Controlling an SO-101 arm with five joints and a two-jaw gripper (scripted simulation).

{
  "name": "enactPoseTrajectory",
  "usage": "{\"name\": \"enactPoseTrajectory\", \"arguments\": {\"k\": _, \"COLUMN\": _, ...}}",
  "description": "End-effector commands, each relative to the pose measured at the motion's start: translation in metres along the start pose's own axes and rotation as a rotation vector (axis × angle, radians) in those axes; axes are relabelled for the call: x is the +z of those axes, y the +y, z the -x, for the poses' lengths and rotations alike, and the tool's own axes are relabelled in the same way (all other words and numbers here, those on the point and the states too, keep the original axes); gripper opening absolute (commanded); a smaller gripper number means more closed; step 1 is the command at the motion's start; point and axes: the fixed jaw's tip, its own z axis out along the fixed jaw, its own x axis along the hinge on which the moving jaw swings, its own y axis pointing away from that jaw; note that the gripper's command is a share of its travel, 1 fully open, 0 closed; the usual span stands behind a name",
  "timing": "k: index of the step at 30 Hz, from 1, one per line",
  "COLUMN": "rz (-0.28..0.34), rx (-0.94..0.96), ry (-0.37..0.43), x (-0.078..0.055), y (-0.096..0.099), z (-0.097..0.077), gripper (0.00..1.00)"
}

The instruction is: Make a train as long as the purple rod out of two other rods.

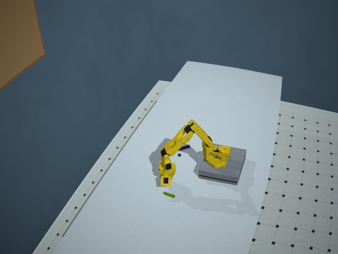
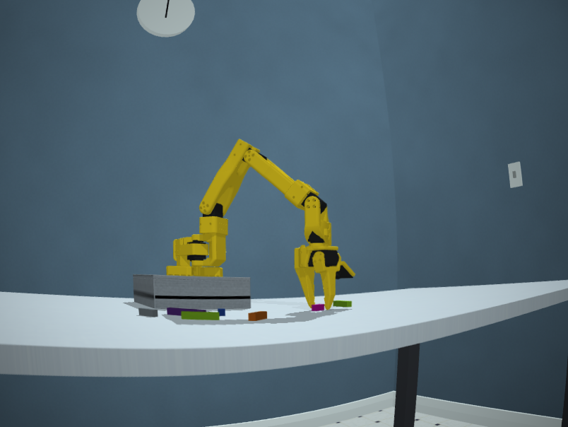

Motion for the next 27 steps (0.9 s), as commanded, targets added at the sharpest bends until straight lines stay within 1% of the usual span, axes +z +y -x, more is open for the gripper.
{"name": "enactPoseTrajectory", "arguments": {"k": 1, "rz": -0.004, "rx": -0.005, "ry": -0.003, "x": -0.004, "y": 0.002, "z": 0.002, "gripper": 0.17}}
{"name": "enactPoseTrajectory", "arguments": {"k": 17, "rz": -0.004, "rx": -0.005, "ry": -0.003, "x": -0.019, "y": 0.002, "z": 0.002, "gripper": 0.17}}
{"name": "enactPoseTrajectory", "arguments": {"k": 27, "rz": -0.004, "rx": -0.005, "ry": -0.003, "x": -0.020, "y": 0.002, "z": 0.002, "gripper": 0.17}}
